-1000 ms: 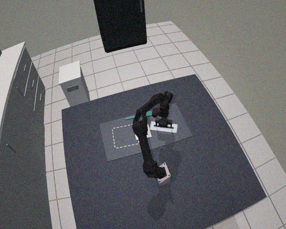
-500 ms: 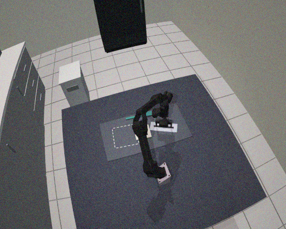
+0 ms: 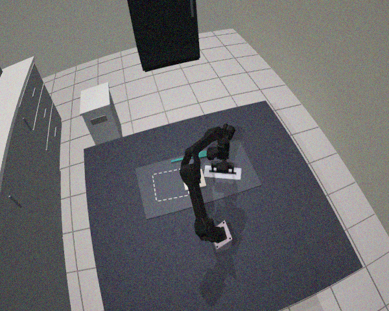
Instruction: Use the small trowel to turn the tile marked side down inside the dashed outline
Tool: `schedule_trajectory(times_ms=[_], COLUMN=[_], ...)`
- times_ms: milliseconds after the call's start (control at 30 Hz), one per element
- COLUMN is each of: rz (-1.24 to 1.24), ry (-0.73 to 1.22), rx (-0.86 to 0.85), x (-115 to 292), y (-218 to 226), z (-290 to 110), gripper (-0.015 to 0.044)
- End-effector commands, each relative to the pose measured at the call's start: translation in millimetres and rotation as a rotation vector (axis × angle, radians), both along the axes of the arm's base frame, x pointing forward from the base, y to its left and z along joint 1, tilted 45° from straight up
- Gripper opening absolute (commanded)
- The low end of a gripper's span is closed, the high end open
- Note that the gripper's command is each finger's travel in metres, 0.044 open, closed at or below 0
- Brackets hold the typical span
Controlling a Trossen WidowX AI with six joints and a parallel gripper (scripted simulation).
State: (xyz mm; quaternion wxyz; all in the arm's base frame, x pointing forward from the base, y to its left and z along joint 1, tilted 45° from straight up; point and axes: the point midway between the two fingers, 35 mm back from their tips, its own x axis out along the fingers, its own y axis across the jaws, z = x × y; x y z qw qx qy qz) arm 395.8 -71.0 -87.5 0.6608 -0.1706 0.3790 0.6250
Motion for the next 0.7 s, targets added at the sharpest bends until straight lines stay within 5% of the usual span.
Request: schedule_trajectory(times_ms=[0, 667], rz=[0.002, -0.047], ry=[-0.003, 0.022], rx=[0.001, -0.007], x=[1, 1], y=[-7, -40], z=[7, 39], gripper=[0.0270, 0.0300])
